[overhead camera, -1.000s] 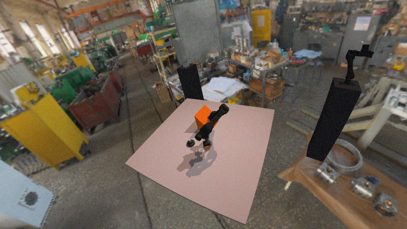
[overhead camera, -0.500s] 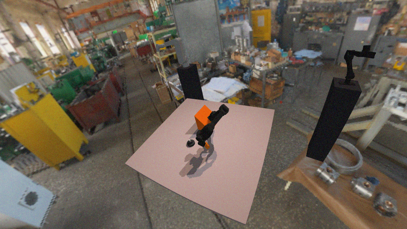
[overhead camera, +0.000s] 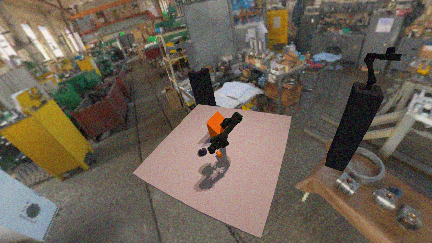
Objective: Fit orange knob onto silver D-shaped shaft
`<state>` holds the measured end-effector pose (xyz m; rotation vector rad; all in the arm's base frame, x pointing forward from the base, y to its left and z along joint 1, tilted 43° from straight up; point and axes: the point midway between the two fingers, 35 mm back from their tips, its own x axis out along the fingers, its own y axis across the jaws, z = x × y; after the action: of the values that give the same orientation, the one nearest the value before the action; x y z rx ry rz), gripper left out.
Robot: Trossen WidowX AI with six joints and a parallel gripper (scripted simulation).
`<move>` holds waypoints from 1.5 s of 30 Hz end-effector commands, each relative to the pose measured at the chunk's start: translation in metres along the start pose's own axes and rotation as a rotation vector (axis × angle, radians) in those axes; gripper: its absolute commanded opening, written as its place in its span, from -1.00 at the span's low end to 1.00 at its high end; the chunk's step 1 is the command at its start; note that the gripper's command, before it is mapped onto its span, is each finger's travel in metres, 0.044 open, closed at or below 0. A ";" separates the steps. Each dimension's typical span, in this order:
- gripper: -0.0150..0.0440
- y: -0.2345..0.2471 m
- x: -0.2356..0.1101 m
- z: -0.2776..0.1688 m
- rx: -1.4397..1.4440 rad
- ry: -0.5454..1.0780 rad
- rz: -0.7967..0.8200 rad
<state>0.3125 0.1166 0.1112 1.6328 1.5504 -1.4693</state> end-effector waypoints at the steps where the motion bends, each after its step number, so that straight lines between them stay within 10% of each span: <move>1: 1.00 0.001 0.002 0.001 0.040 -0.011 -0.007; 45: 0.91 0.000 0.067 -0.023 0.040 -0.009 -0.009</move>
<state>0.3099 0.1630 0.0652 1.6461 1.5304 -1.5049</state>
